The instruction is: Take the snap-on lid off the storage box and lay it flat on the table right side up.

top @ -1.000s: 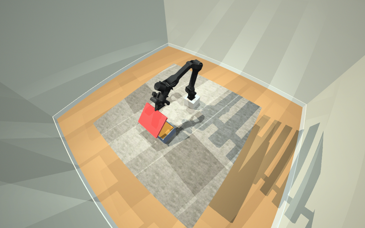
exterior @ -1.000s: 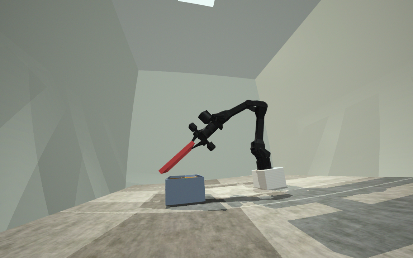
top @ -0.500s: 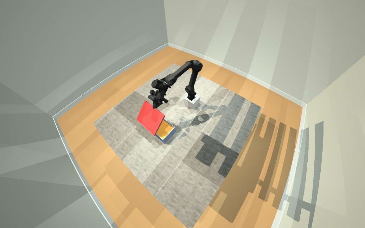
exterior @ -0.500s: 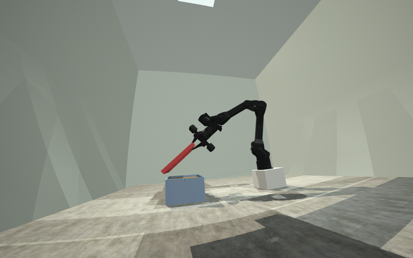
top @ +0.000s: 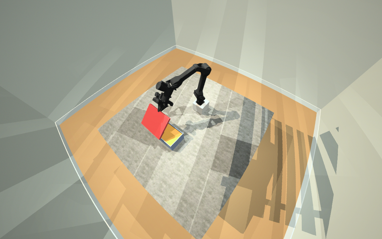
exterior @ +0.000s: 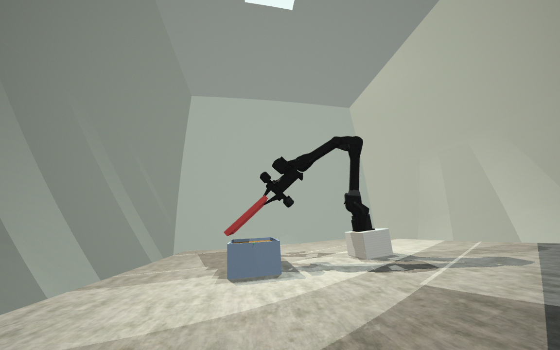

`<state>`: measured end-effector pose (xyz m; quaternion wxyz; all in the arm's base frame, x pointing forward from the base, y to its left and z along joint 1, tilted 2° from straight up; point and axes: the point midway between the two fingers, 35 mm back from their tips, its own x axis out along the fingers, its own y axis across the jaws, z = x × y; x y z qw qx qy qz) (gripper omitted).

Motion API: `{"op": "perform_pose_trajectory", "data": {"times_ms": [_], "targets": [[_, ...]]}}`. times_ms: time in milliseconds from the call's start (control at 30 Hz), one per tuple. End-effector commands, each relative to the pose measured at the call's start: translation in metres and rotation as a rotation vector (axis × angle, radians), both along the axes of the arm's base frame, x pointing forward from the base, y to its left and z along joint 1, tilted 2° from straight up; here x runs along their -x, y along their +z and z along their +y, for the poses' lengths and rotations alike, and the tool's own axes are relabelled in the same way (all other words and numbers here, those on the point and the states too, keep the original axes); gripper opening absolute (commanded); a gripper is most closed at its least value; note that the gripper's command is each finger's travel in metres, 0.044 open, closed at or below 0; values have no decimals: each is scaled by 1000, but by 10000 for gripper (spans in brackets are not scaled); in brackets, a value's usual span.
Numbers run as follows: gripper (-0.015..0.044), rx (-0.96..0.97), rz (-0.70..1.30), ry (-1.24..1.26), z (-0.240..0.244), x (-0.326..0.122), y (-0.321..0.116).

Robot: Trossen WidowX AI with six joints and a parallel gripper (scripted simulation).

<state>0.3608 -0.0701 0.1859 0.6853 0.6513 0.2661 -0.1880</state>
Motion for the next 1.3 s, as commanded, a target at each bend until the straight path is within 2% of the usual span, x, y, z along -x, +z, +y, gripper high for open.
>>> {"op": "perform_pose_trajectory", "data": {"times_ms": [0,1267], "targets": [[0,4,-13,7,-9,-2,5],[0,12,-12,7,-85,-1,6]]}}
